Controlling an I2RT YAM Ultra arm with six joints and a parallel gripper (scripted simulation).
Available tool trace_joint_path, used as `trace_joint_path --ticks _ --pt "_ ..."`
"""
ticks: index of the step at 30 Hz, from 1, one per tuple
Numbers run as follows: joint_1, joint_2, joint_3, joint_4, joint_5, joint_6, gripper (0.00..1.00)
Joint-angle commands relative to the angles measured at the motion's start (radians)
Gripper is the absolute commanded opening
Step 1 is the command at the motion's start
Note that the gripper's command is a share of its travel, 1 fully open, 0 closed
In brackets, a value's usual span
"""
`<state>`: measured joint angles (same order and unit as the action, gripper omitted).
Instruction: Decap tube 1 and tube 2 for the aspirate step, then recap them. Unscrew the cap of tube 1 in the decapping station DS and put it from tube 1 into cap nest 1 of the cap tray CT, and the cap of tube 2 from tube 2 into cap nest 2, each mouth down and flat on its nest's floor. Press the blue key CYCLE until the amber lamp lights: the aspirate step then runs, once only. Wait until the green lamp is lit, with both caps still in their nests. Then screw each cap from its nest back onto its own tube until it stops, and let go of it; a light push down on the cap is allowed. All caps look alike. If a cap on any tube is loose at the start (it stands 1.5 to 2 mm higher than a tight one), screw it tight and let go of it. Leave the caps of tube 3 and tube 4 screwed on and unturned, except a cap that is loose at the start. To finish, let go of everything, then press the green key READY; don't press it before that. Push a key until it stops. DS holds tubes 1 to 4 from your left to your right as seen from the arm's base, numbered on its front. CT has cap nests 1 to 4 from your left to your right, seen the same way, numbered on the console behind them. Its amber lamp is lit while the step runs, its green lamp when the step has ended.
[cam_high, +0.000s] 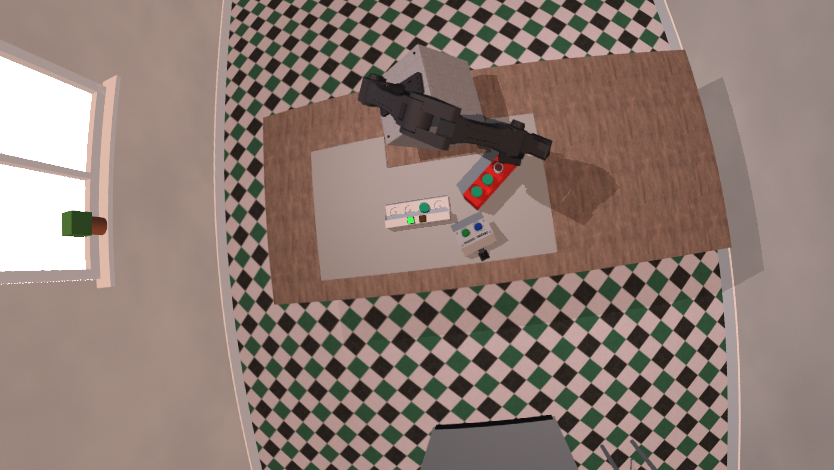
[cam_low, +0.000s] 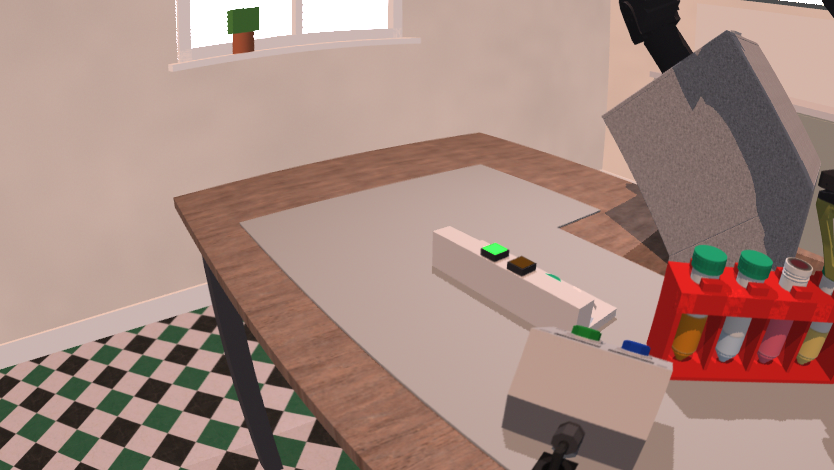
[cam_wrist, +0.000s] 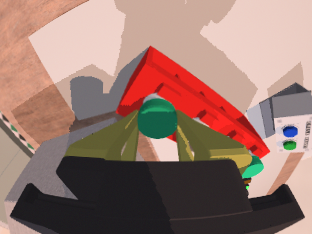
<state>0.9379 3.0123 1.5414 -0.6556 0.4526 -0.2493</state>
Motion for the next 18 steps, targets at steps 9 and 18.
trace_joint_path --ticks 9,18 --pt "0.004 -0.007 0.002 0.003 0.0 0.396 0.0" --pt "0.003 -0.006 0.001 0.004 0.001 0.629 0.0"
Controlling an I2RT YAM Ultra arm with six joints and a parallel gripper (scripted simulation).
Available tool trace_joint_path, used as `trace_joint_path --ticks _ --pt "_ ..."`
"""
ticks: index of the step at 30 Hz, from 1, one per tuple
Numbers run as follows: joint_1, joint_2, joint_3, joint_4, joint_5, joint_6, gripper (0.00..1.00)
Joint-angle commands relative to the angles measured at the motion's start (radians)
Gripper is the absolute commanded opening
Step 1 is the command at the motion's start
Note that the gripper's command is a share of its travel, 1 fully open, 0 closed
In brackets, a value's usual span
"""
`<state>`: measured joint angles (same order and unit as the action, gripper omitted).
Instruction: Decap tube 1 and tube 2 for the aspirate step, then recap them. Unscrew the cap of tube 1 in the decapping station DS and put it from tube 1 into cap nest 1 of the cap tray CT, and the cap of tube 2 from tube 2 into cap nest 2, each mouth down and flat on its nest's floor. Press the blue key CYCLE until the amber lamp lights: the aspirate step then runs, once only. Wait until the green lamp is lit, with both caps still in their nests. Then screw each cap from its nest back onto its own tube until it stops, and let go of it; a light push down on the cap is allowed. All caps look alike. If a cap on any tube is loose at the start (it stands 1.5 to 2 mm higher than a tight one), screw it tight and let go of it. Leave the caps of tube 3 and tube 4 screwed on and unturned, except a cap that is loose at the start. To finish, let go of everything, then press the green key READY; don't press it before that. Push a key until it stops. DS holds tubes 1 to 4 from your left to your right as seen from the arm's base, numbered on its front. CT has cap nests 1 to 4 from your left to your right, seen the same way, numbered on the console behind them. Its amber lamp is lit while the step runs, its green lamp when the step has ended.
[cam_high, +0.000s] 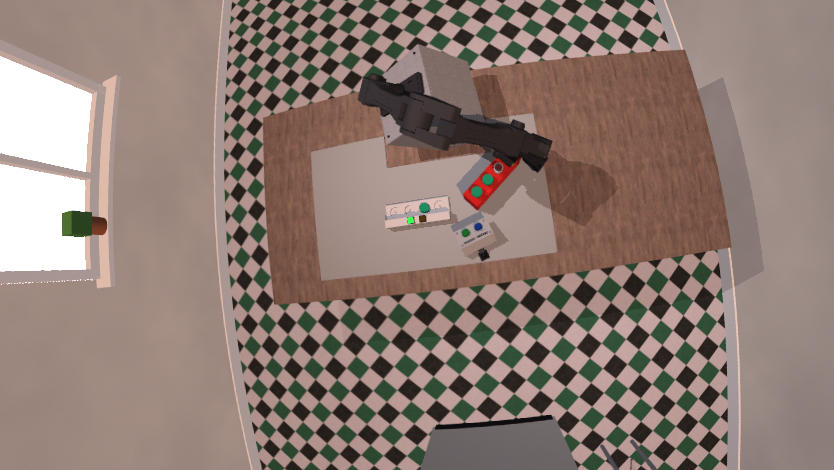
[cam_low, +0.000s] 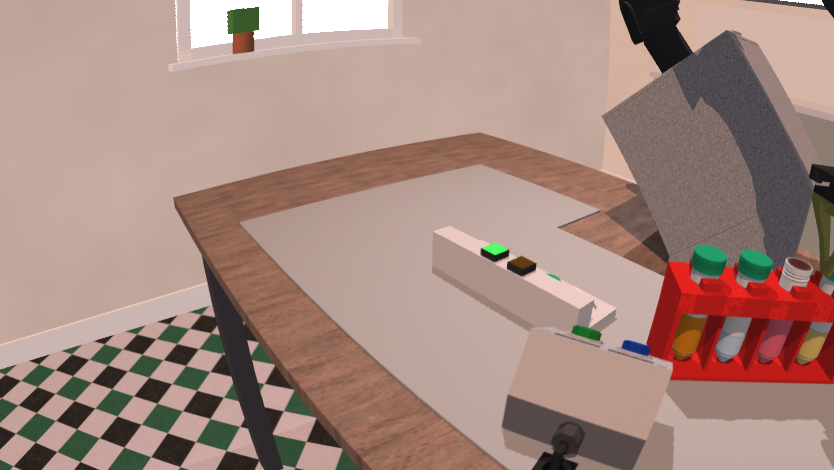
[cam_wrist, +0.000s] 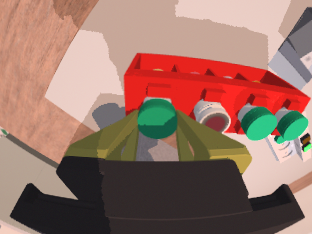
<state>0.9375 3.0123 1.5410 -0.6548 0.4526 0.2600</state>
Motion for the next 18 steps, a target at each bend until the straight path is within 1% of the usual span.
trace_joint_path --ticks 1,6,7,18 --pt "0.004 -0.006 0.002 0.003 0.001 0.138 0.0" --pt "0.004 -0.006 0.002 0.003 0.001 0.138 0.0" --pt "0.004 -0.006 0.002 0.003 0.001 0.138 0.49" --pt "0.004 -0.006 0.002 0.003 0.001 0.138 0.49"
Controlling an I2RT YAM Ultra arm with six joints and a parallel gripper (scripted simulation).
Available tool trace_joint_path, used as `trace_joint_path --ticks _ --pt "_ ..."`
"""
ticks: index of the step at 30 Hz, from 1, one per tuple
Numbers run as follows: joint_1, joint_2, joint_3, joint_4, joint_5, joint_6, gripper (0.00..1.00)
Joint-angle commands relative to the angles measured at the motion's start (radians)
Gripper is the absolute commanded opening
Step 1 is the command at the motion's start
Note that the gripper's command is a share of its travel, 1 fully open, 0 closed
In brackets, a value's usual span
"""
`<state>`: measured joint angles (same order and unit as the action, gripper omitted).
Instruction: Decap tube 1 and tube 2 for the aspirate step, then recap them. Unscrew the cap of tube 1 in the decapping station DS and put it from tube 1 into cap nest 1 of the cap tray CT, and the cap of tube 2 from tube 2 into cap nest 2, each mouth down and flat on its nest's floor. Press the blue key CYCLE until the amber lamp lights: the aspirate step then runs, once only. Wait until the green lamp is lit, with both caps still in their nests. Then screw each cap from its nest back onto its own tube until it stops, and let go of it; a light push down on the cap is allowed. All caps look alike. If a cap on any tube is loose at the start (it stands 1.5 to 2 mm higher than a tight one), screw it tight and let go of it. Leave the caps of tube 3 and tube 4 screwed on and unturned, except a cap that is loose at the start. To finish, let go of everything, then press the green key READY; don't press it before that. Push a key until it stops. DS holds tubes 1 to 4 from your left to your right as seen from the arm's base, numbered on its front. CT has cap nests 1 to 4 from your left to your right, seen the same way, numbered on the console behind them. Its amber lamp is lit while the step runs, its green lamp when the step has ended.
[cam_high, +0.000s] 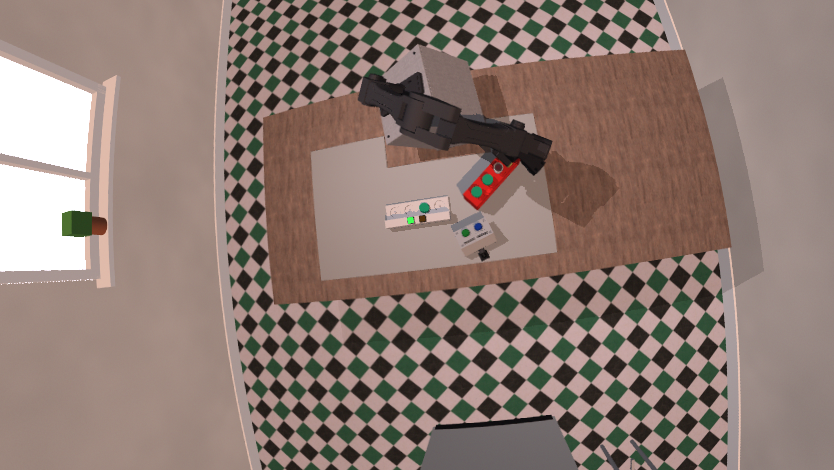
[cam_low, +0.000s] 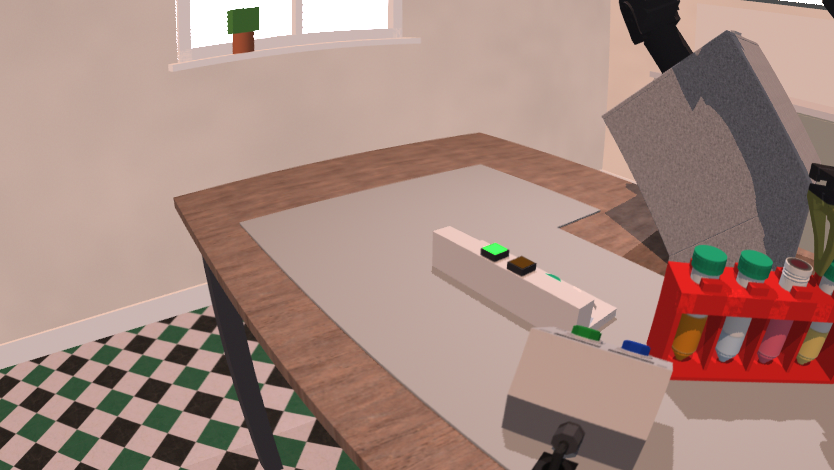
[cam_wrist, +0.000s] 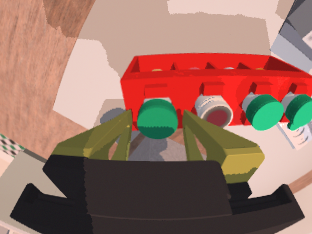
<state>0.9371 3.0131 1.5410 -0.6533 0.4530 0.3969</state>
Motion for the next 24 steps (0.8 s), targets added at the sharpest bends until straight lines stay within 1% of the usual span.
trace_joint_path --ticks 1,10,12,24 --pt "0.004 -0.007 0.002 0.002 0.0 0.002 0.49" --pt "0.006 -0.009 0.003 -0.001 -0.001 -0.357 0.49" --pt "0.006 -0.009 0.003 -0.001 -0.001 -0.357 0.49" --pt "0.006 -0.009 0.003 -0.002 -0.001 -0.837 0.49"
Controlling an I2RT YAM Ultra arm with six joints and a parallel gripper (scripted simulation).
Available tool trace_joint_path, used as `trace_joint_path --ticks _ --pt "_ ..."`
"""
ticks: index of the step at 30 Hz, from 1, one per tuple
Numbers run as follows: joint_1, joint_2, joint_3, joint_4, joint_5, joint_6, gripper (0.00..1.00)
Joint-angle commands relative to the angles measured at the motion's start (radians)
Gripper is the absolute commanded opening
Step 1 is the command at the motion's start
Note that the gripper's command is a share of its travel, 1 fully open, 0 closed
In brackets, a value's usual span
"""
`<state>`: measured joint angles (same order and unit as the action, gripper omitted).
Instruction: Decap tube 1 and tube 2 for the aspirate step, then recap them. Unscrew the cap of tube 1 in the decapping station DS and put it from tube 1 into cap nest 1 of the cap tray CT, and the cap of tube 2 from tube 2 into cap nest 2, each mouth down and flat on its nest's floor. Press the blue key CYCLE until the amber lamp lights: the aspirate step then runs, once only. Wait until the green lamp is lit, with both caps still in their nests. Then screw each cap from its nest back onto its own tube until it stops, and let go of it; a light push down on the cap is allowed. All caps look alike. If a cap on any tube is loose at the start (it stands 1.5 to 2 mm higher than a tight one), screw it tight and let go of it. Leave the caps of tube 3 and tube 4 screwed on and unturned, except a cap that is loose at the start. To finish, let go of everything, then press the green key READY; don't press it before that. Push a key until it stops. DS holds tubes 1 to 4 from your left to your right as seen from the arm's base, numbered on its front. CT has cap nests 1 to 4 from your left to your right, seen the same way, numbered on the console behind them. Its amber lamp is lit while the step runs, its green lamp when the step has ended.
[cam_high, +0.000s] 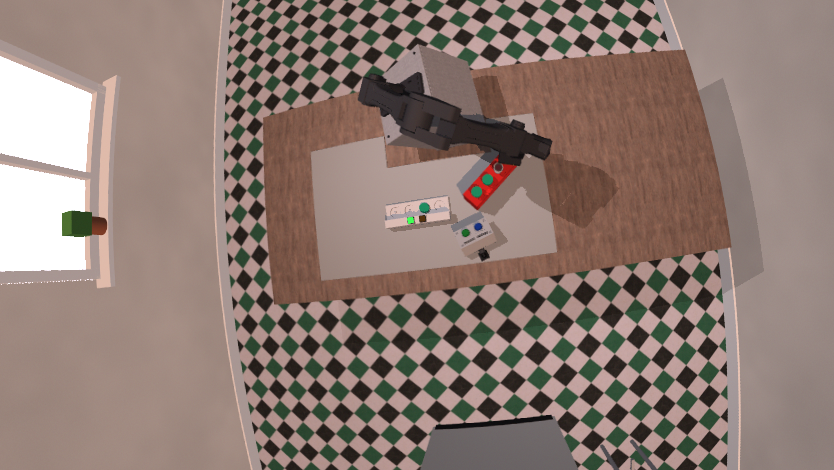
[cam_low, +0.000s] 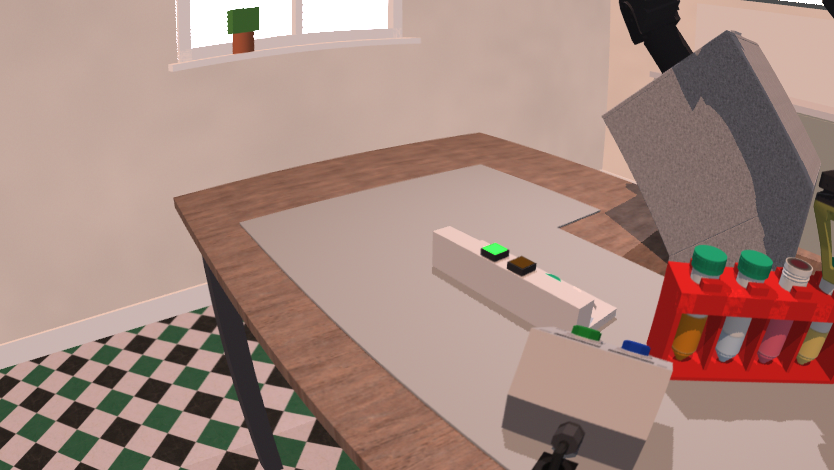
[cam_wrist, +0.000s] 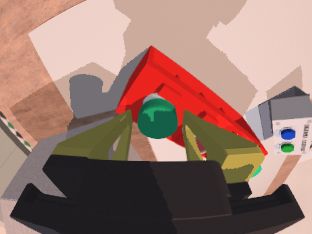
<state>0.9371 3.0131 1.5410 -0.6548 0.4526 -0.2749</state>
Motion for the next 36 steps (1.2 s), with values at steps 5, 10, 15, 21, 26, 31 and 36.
trace_joint_path --ticks 5,10,15,21,26,31,36 --pt "0.005 -0.009 0.002 0.0 0.0 -0.285 0.49" --pt "0.006 -0.009 0.003 0.0 -0.001 -0.485 0.49" --pt "0.006 -0.009 0.002 0.0 -0.001 -0.685 0.49" --pt "0.006 -0.009 0.002 0.001 -0.001 -0.885 0.49" --pt "0.006 -0.009 0.002 0.0 -0.001 -1.045 0.49" --pt "0.006 -0.009 0.002 0.0 -0.001 -1.245 0.49" --pt "0.006 -0.009 0.002 0.0 -0.001 -1.445 0.49"
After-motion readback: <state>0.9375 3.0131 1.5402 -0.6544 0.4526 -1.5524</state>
